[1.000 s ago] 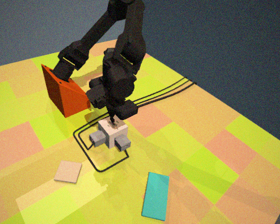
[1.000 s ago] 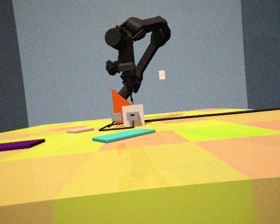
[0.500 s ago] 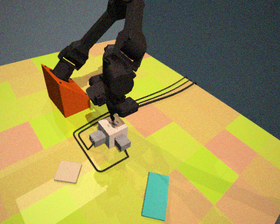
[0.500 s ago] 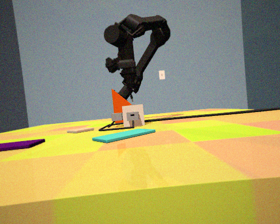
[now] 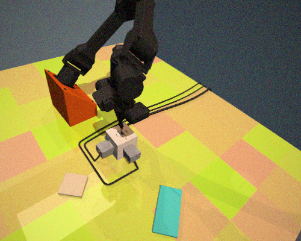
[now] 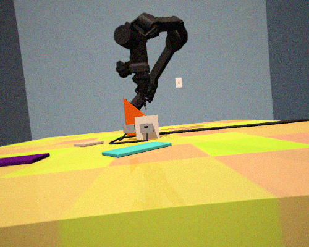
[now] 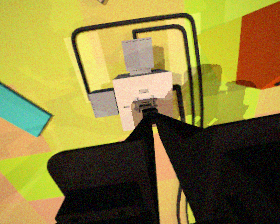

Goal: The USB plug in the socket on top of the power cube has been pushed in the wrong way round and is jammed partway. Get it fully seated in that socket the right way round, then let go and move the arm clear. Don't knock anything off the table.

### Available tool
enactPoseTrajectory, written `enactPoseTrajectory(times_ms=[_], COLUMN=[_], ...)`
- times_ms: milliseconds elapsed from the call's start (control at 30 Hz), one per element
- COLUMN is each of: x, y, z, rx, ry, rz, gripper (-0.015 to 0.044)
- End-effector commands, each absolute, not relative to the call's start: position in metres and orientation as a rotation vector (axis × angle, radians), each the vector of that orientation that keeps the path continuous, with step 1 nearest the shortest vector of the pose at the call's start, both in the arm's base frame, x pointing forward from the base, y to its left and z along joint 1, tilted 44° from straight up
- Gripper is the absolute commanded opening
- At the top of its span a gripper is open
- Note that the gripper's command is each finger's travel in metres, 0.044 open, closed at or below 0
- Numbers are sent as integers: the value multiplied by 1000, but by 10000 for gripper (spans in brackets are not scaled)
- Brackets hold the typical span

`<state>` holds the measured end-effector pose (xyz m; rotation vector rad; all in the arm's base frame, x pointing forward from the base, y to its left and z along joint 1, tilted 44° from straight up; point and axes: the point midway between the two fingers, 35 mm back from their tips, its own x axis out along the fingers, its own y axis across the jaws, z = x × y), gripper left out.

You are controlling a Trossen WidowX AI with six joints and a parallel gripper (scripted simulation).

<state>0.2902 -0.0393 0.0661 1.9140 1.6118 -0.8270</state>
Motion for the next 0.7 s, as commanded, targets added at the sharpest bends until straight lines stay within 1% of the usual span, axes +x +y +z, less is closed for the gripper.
enactPoseTrajectory(times_ms=[0,667], x=[291,290], y=[-40,-39], z=[67,66], rx=[1892,1530], ry=[1613,1629], rz=[-800,-343], gripper=[0,0])
